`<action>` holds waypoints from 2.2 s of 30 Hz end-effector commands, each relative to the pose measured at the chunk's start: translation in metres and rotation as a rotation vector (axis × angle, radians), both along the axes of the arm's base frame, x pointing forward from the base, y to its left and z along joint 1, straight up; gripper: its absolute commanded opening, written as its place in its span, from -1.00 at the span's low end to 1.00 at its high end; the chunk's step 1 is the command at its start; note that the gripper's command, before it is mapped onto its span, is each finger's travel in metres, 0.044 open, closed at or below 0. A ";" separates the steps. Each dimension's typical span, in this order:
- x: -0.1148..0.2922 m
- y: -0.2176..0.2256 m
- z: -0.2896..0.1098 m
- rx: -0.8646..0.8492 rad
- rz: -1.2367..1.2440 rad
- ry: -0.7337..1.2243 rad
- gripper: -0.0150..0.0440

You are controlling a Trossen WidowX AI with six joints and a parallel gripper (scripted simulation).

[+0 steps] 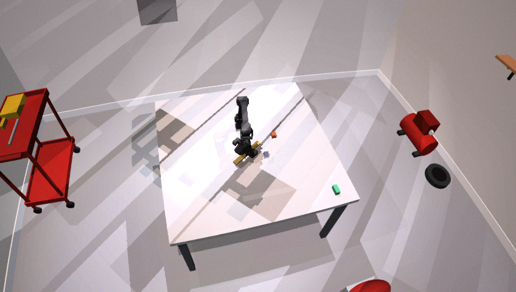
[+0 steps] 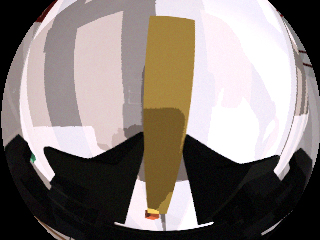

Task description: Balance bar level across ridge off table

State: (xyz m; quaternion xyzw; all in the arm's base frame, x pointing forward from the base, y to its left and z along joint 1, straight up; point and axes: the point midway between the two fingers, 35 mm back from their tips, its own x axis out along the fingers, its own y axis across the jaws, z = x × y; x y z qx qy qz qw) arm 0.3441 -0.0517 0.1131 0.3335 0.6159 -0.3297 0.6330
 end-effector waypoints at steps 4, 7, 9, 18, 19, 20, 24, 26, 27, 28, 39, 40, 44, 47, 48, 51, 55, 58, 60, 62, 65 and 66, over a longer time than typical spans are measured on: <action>-0.002 0.001 0.022 0.001 0.005 -0.009 -0.49; -0.003 0.001 0.029 0.001 0.005 -0.009 -0.49; -0.004 0.001 0.035 0.001 0.006 -0.009 -0.49; -0.002 0.014 0.041 0.000 0.095 -0.008 -0.49; -0.001 0.018 0.041 0.000 0.120 -0.008 -0.49; -0.001 0.022 0.041 0.000 0.146 -0.008 -0.49; 0.002 0.037 0.042 -0.002 0.247 -0.008 -0.49; 0.004 0.044 0.042 -0.003 0.297 -0.008 -0.49; 0.004 0.048 0.042 -0.003 0.322 -0.008 -0.49; 0.005 0.052 0.042 -0.003 0.346 -0.008 -0.49; 0.010 0.093 0.044 -0.007 0.600 -0.009 -0.49; 0.010 0.096 0.044 -0.007 0.621 -0.009 -0.49; 0.011 0.111 0.044 -0.009 0.705 -0.009 -0.49; 0.012 0.122 0.044 -0.009 0.765 -0.010 -0.49; 0.012 0.126 0.045 -0.010 0.784 -0.010 -0.49; 0.012 0.137 0.045 -0.010 0.838 -0.010 -0.49; 0.013 0.151 0.045 -0.011 0.903 -0.011 -0.49; 0.013 0.161 0.046 -0.012 0.942 -0.011 -0.49; 0.013 0.164 0.046 -0.012 0.950 -0.011 -0.49; 0.013 0.165 0.045 -0.012 0.950 -0.011 -0.49; 0.014 0.165 0.042 -0.011 0.950 -0.011 -0.49; 0.014 0.165 0.040 -0.011 0.950 -0.011 -0.49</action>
